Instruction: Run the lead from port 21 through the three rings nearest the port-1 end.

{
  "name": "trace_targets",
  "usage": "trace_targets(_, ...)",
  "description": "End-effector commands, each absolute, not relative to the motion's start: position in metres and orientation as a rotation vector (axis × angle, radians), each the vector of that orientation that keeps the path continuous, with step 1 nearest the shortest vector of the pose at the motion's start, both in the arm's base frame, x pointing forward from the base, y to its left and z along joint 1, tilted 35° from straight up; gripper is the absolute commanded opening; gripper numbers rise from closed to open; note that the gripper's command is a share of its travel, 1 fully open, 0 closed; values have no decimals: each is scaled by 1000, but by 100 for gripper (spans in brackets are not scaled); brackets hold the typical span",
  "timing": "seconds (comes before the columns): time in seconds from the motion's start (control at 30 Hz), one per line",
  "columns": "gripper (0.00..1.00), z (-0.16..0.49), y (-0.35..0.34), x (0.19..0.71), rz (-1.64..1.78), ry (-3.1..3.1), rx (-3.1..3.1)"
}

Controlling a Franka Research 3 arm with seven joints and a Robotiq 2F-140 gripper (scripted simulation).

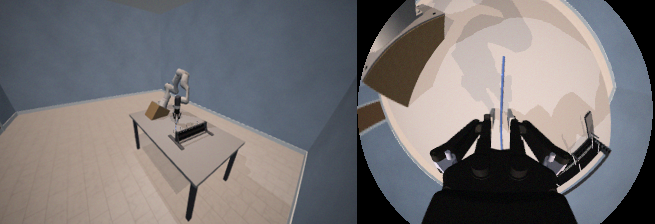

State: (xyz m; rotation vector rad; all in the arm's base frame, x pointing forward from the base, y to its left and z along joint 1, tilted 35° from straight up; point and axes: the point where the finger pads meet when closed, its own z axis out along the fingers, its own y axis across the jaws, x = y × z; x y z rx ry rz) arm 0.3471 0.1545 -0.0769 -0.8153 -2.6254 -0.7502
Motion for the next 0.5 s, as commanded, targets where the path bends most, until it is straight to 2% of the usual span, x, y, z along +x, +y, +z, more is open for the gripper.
trace_targets(0.0,20,-77,154,349,-752,-2632,-812)
trace_targets(0.47,20,-78,153,350,-752,-2632,-812)
